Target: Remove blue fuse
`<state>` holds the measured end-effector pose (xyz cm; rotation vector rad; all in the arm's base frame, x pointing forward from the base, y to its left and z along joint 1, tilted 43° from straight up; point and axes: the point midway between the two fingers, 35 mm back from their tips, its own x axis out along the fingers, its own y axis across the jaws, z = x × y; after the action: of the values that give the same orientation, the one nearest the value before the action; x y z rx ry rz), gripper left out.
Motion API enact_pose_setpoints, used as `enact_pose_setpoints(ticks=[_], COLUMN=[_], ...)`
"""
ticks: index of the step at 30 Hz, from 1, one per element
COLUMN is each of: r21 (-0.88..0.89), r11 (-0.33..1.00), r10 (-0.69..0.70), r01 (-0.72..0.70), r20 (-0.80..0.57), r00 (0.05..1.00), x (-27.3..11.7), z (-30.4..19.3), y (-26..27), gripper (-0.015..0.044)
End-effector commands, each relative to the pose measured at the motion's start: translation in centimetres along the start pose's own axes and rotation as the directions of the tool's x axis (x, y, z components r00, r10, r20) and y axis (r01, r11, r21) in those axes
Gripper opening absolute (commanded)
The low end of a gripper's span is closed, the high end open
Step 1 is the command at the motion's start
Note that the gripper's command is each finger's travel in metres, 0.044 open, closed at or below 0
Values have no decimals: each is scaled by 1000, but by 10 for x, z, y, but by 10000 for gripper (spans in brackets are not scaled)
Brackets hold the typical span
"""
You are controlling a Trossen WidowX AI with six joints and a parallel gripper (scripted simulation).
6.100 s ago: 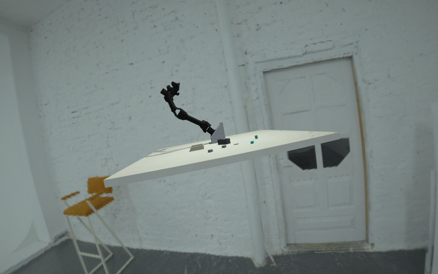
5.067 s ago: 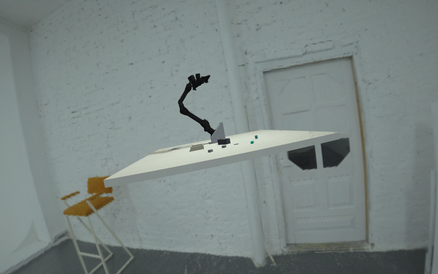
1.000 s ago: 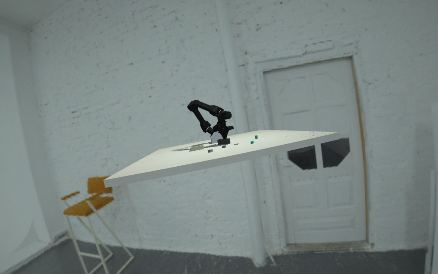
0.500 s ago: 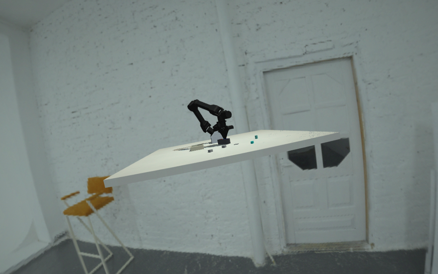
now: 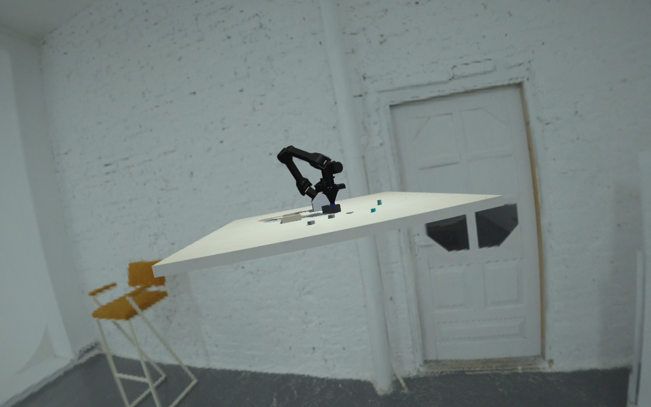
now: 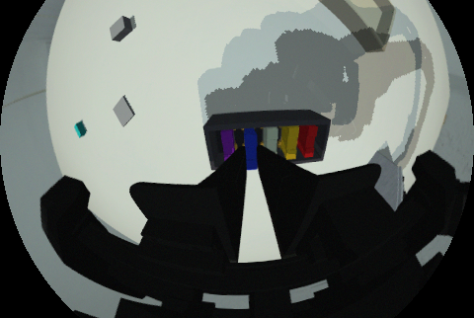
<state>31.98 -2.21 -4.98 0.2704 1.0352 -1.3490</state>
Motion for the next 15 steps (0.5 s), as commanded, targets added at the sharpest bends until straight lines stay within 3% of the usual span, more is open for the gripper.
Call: enact_pose_setpoints(ticks=[1,15], r21=[5,4], r11=[1000,1000], r10=[2,2], r01=[-2,-2], r20=[-4,-3], r00=[1000,1000], x=[-3,-10], z=[0,0], y=[1,1], gripper=[0,0])
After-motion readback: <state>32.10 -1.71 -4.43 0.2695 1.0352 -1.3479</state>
